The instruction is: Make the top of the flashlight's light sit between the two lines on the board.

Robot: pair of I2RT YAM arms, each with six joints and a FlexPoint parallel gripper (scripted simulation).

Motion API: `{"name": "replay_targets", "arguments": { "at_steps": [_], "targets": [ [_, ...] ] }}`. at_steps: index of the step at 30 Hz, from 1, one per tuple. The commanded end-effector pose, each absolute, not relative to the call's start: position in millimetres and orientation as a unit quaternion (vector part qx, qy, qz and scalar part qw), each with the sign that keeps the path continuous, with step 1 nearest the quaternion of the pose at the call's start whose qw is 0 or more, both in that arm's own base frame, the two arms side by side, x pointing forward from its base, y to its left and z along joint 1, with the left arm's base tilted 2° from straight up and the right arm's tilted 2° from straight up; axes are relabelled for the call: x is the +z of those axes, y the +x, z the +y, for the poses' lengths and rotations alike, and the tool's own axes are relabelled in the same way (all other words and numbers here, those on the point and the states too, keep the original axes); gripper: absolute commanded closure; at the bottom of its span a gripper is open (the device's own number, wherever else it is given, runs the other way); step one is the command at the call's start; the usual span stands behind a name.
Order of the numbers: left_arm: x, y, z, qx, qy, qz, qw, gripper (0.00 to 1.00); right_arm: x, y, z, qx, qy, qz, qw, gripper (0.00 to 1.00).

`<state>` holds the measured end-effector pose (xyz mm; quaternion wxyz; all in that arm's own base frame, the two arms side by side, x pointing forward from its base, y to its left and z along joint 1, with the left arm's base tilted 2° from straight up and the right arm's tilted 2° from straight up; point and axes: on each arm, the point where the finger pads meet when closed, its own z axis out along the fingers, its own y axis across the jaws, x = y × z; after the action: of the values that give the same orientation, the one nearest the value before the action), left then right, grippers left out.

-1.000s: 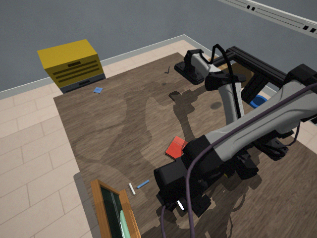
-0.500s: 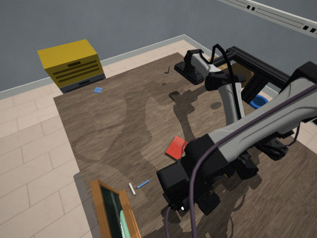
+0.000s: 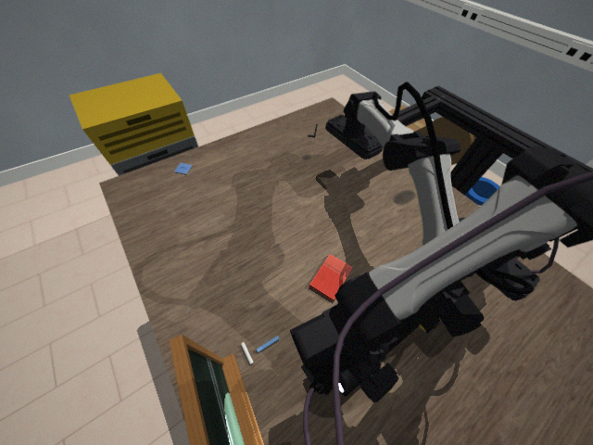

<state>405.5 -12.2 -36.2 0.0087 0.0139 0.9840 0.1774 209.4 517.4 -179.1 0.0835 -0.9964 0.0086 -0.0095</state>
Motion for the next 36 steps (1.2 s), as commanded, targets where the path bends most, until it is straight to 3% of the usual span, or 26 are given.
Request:
{"name": "replay_targets", "arguments": {
  "at_steps": [1,13,16,36],
  "targets": [
    [-69,419,-11,0.173,0.013,0.984,0.029,0.00,-156,208,538,-0.016,-0.993,-0.001,0.118,0.70],
    [-100,420,-12,0.180,0.017,0.983,0.037,0.00,-156,208,538,-0.016,-0.993,-0.001,0.118,0.70],
    [-117,392,-9,0.175,0.022,0.984,-0.015,0.00,-156,208,538,-0.016,-0.993,-0.001,0.118,0.70],
    [-140,399,3,0.180,0.018,0.983,-0.001,0.00,-156,208,538,-0.016,-0.993,-0.001,0.118,0.70]
  ]
}}
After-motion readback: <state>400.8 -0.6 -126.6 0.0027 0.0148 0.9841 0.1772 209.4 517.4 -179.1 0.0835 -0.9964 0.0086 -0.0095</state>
